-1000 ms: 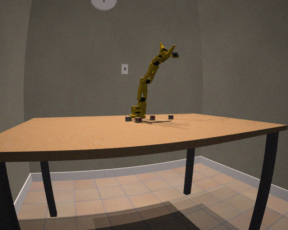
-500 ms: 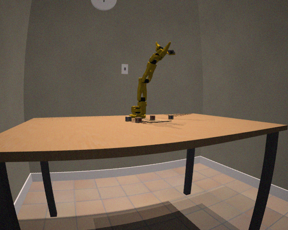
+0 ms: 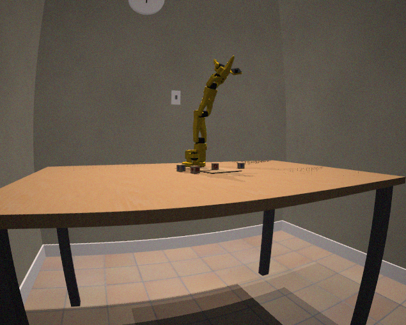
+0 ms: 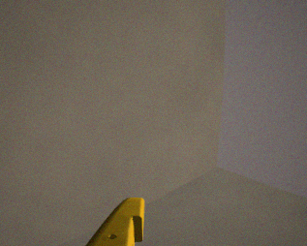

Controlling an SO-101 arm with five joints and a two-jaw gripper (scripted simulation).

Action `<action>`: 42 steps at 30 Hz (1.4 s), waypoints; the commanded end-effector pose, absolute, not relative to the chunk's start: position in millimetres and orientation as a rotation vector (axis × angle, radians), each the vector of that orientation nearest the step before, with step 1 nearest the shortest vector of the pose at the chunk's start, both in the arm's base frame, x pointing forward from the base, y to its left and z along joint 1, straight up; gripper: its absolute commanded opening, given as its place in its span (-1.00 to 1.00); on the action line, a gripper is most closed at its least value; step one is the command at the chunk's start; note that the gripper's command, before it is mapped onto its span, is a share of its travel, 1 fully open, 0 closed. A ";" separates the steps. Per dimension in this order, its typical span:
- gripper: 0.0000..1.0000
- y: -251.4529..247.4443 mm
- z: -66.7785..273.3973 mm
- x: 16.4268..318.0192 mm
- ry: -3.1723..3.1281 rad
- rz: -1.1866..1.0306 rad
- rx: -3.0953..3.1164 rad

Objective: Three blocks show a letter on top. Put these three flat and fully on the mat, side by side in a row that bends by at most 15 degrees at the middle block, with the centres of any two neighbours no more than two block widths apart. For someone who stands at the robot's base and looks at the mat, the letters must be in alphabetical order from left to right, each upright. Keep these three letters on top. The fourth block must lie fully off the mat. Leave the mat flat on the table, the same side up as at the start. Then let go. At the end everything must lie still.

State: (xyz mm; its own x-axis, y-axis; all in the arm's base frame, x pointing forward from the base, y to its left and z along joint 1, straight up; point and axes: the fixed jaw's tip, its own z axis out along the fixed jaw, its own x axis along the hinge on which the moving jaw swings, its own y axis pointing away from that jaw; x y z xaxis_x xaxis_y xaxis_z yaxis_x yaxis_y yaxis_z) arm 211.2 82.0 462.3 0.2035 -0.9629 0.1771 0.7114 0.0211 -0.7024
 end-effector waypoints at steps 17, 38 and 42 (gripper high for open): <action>1.00 60.1 490.5 157.3 0.317 -1.384 -0.619; 1.00 45.9 502.6 121.5 0.267 -1.400 -0.521; 1.00 44.2 503.8 117.2 0.261 -1.401 -0.509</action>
